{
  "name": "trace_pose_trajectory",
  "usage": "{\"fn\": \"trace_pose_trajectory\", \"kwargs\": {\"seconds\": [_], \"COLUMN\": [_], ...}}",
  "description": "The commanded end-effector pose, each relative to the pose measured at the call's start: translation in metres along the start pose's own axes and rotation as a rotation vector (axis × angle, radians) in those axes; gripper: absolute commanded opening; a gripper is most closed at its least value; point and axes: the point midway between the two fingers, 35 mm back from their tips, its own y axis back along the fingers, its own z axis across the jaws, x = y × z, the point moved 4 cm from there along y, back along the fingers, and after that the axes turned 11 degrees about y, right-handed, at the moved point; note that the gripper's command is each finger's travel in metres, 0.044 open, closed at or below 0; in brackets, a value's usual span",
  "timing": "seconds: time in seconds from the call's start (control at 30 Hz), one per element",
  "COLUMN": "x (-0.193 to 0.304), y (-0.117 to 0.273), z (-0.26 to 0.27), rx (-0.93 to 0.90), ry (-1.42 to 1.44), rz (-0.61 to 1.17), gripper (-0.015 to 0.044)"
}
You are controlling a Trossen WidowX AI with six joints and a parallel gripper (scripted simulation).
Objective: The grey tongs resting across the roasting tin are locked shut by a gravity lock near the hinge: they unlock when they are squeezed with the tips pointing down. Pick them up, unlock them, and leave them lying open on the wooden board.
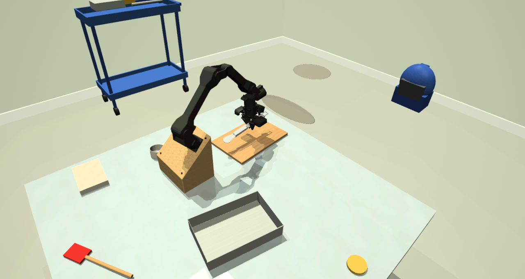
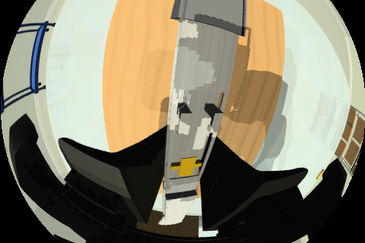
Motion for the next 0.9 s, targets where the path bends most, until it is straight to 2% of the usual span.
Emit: {"fn": "trace_pose_trajectory", "kwargs": {"seconds": [0.0, 0.53, 0.87], "x": [0.003, 0.008, 0.007], "y": [-0.007, -0.022, -0.021], "z": [0.001, 0.002, 0.001], "rx": [-0.003, -0.001, 0.003], "ry": [-0.005, -0.006, -0.001], "rz": [-0.001, -0.012, -0.013], "gripper": [-0.015, -0.015, 0.0113]}}
